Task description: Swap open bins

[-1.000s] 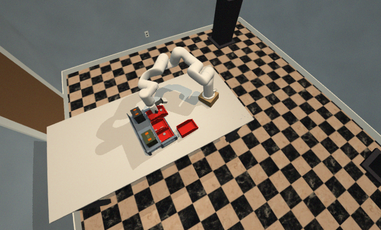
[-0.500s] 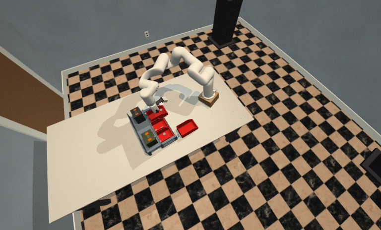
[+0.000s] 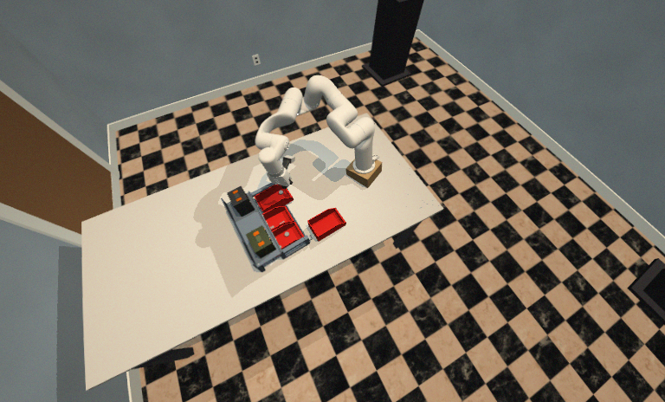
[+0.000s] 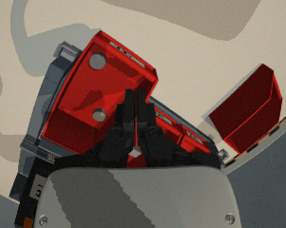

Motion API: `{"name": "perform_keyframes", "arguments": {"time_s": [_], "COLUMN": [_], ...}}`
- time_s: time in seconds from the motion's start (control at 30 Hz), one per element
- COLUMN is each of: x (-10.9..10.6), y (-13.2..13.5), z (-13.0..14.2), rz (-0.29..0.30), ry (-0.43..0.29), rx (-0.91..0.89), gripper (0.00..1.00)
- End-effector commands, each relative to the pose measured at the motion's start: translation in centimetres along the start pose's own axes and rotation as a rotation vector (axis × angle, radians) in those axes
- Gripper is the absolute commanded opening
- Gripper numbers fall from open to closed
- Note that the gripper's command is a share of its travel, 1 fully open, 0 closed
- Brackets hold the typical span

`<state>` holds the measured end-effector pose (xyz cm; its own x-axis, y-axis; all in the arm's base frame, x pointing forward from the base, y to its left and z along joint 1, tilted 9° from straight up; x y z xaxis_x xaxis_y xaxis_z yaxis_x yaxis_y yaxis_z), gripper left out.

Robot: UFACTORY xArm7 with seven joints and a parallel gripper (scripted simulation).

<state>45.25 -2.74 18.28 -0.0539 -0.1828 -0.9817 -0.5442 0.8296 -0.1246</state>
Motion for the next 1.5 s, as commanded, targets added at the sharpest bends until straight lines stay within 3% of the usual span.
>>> {"name": "perform_keyframes", "arguments": {"time_s": [0.0, 0.4, 0.5, 1.47], "x": [0.2, 0.3, 0.3, 0.3], "y": [0.6, 1.1, 1.1, 1.1], "z": [-2.9, -5.2, -5.3, -5.3], "rz": [-0.018, -0.081, -0.085, -0.085], "ry": [-0.04, -0.083, -0.093, -0.093], "rx": [-0.277, -0.821, -0.869, -0.869], "gripper": [0.0, 0.0, 0.0, 0.0]}}
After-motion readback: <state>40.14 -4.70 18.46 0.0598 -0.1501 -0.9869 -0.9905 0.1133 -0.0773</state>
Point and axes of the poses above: the point where the finger pads meet when closed, its own x axis out along the fingers, its own y axis across the jaws, z = x × y, the point moved 7 cm from there along -x, back along the fingers, and after that the axes turned 10 degrees about x, right-handed, at the moved point
